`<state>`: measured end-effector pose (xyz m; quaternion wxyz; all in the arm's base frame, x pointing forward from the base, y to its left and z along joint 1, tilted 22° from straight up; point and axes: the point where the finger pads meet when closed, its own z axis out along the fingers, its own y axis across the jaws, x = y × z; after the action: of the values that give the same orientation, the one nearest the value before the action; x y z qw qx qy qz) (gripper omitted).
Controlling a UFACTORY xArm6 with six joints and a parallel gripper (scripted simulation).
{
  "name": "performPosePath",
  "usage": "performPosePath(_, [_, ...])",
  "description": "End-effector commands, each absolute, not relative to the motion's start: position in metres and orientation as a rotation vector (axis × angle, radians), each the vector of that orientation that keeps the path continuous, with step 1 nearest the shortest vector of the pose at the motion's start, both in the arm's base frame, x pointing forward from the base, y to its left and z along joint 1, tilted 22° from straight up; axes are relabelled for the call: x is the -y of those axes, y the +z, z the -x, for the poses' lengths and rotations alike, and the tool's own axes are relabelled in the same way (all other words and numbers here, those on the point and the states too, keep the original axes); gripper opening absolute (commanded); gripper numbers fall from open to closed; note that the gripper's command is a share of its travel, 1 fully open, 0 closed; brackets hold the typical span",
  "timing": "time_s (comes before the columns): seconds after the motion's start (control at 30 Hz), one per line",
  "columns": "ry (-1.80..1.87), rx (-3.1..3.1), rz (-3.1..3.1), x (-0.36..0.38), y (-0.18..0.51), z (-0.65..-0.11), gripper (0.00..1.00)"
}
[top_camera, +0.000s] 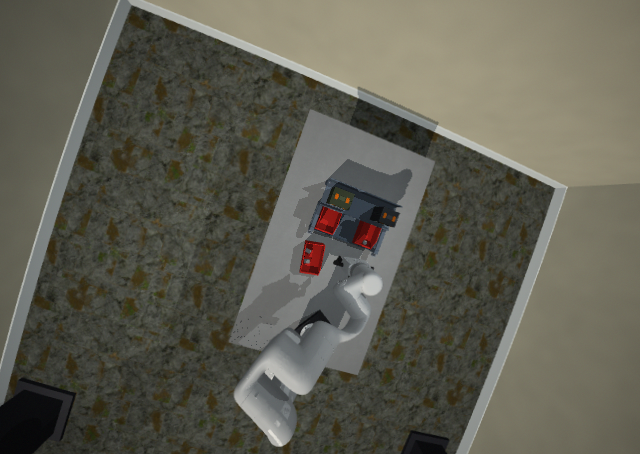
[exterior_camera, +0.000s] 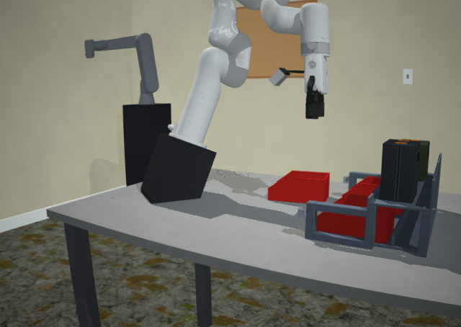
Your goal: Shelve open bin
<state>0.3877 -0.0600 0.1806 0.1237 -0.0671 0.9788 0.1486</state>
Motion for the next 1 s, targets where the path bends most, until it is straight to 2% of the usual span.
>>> performPosePath(0.0, [0.431, -2.851, 0.196, 0.06, 0.181, -0.389, 1.0])
performPosePath(0.53, [0.431, -2.851, 0.196, 0.059, 0.177, -0.389, 1.0])
performPosePath(0.7, [0.431, -2.851, 0.196, 0.016, 0.185, -0.365, 1.0])
performPosePath(0.97, [0.431, -2.851, 0.196, 0.016, 0.185, -0.365, 1.0])
